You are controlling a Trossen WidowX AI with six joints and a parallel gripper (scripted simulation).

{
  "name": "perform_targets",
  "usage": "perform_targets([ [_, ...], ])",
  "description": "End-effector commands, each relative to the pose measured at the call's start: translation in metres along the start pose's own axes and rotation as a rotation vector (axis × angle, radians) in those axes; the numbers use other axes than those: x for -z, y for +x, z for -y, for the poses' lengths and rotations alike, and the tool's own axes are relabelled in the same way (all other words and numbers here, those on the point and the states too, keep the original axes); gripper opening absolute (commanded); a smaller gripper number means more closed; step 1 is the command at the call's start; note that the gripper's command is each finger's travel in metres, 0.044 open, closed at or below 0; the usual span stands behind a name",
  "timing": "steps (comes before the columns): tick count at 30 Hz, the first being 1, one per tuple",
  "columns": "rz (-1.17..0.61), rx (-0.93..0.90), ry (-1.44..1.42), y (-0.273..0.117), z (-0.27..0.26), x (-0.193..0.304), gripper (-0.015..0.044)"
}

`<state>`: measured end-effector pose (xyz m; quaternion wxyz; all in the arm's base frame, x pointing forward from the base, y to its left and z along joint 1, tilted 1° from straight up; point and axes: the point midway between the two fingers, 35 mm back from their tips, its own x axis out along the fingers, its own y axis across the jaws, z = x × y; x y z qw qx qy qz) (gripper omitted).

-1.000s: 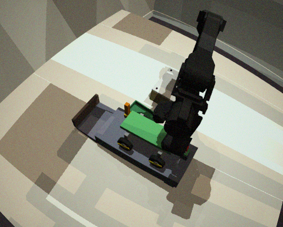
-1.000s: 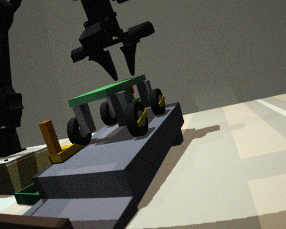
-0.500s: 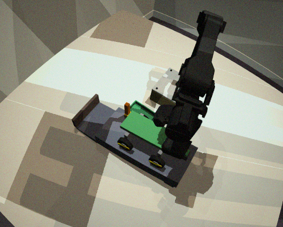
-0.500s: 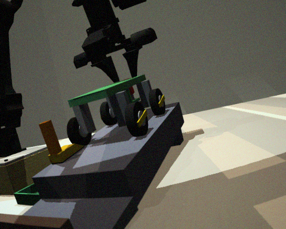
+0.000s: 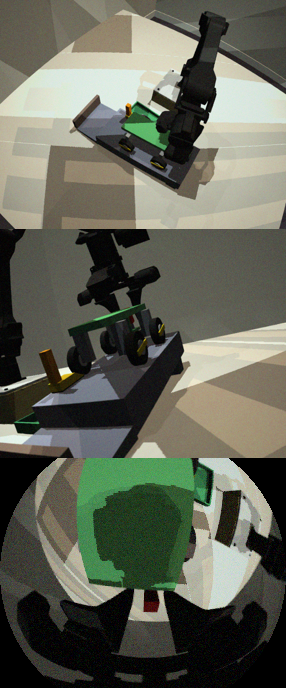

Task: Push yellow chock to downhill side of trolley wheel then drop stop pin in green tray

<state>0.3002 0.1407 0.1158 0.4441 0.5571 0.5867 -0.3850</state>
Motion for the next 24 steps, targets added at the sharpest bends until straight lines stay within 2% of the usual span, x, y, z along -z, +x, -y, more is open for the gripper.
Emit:
perform_targets([
  [1, 0.0, 0.006, 0.005, 0.0085, 0.0007, 0.0003, 0.019],
  [5, 0.0, 0.006, 0.005, 0.0095, 0.0007, 0.0004, 0.019],
  [10, 0.0, 0.003, 0.0, 0.0059, 0.0006, 0.0003, 0.0059],
  [19, 0.0, 0.003, 0.0, 0.0057, 0.0006, 0.0003, 0.0],
  [24, 0.0, 0.004, 0.003, 0.0029, 0.0006, 0.0009, 0.0],
])
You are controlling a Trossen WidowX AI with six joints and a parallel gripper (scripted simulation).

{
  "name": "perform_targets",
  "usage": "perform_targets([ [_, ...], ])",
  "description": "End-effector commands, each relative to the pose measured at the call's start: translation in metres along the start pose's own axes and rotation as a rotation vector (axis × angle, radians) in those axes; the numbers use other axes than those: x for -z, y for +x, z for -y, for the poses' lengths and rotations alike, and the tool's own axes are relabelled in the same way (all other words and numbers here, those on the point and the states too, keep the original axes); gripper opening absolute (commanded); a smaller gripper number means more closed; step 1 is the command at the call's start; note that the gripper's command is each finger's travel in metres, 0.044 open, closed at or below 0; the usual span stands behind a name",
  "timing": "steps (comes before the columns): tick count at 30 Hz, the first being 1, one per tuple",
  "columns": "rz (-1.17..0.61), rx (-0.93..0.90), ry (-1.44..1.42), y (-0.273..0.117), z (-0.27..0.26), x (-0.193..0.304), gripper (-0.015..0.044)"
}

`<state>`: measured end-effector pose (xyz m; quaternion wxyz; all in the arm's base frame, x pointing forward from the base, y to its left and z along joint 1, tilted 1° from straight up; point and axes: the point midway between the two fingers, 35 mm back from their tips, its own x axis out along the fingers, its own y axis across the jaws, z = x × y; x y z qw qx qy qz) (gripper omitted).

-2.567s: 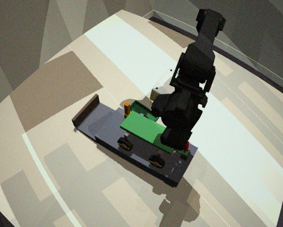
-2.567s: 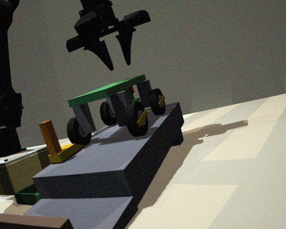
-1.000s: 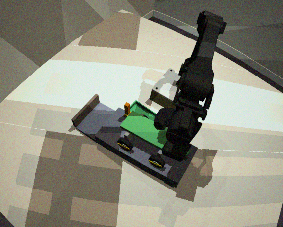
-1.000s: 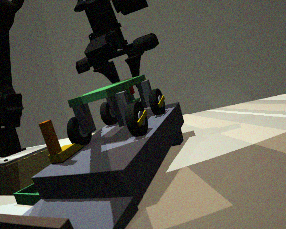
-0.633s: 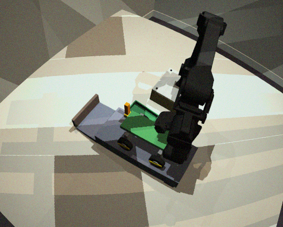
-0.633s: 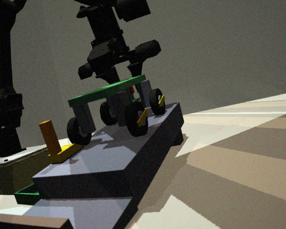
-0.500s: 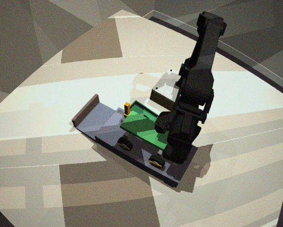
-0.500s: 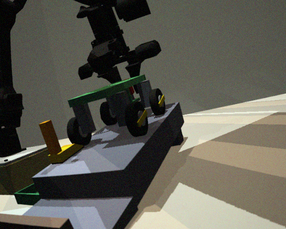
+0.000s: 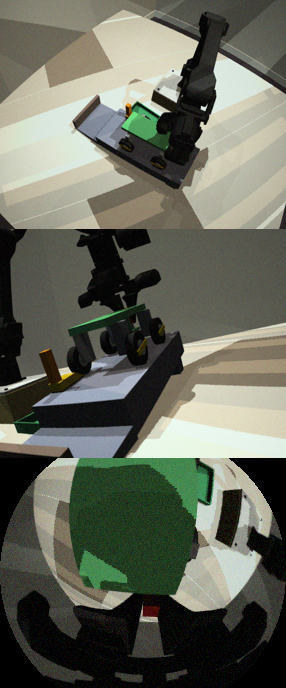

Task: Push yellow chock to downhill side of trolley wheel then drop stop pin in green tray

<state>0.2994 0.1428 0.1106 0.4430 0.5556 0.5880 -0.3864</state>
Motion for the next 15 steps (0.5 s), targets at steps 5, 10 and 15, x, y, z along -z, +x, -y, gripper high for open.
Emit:
perform_targets([
  [5, 0.0, 0.001, 0.005, -0.007, 0.0006, 0.0011, 0.0],
  [10, 0.0, 0.001, 0.005, -0.0098, 0.0011, 0.0012, 0.0],
  [15, 0.0, 0.001, 0.005, -0.012, 0.0011, 0.0013, 0.0],
])
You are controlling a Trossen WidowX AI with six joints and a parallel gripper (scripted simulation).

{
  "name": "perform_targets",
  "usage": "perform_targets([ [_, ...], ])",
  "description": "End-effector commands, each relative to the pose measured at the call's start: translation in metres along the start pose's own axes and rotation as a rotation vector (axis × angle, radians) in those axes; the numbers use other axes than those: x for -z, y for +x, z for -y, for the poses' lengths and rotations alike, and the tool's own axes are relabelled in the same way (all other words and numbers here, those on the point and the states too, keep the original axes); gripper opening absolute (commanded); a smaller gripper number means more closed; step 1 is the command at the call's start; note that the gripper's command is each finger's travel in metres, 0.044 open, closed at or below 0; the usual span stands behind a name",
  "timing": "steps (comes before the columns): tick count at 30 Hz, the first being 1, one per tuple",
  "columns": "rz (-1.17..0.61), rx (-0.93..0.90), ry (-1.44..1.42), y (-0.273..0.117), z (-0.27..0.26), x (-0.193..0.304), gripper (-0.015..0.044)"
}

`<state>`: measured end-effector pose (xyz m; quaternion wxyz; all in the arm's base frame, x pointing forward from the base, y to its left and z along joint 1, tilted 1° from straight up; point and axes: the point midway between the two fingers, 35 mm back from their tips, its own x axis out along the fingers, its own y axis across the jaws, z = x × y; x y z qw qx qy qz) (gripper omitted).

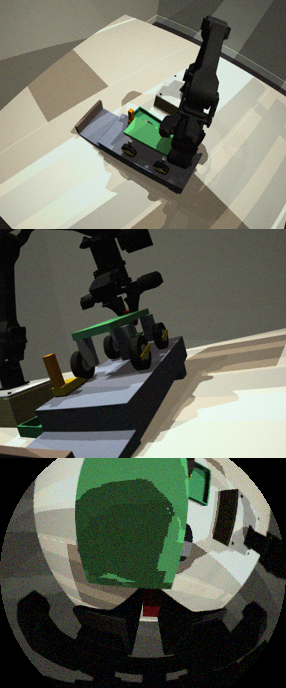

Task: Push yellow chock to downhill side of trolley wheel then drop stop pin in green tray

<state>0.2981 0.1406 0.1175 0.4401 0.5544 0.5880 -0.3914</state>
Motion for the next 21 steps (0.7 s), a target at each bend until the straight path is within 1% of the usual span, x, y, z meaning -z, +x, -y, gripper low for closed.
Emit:
perform_targets([
  [1, -0.003, -0.007, -0.003, -0.0053, 0.0, 0.0012, 0.0],
  [21, -0.003, -0.007, -0.003, -0.0151, 0.0, 0.0016, 0.0],
])
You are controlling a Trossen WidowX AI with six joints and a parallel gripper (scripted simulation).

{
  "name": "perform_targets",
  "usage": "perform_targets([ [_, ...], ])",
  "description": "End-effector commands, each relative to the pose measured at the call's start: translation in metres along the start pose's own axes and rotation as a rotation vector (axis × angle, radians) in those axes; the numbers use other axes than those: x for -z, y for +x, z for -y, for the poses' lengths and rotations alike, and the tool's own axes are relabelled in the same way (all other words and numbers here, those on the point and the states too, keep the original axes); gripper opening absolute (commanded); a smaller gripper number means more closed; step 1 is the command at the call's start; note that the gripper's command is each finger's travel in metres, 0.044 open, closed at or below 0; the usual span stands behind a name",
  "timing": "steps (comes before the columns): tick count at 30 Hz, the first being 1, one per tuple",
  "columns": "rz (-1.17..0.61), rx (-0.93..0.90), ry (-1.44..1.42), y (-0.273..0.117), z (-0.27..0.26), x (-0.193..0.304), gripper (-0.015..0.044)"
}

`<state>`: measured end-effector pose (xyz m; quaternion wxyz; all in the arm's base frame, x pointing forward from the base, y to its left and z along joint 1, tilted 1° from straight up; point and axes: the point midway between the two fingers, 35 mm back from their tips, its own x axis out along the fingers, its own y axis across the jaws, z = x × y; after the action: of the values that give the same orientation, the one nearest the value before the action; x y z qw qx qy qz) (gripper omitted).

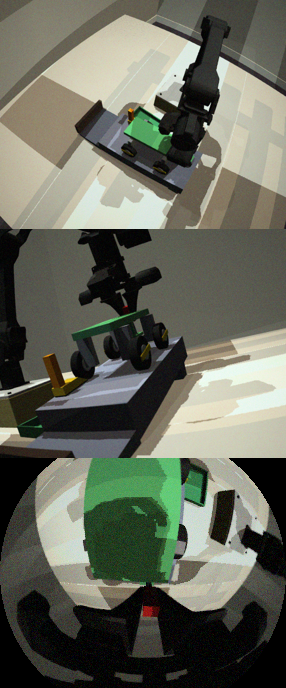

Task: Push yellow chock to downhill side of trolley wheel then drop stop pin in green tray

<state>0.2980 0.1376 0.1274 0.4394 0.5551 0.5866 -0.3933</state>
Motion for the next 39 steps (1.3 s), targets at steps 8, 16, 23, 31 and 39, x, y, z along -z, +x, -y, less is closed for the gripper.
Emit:
perform_targets([
  [8, -0.005, -0.007, -0.008, -0.008, 0.0, 0.002, 0.0],
  [16, -0.005, -0.007, -0.008, -0.012, 0.0, 0.002, 0.0],
  [23, -0.005, -0.007, -0.008, -0.015, 0.0, 0.003, 0.0],
  [31, -0.005, -0.007, -0.008, -0.019, 0.0, 0.004, 0.0],
  [39, -0.005, -0.007, -0.008, -0.022, 0.0, 0.005, 0.0],
])
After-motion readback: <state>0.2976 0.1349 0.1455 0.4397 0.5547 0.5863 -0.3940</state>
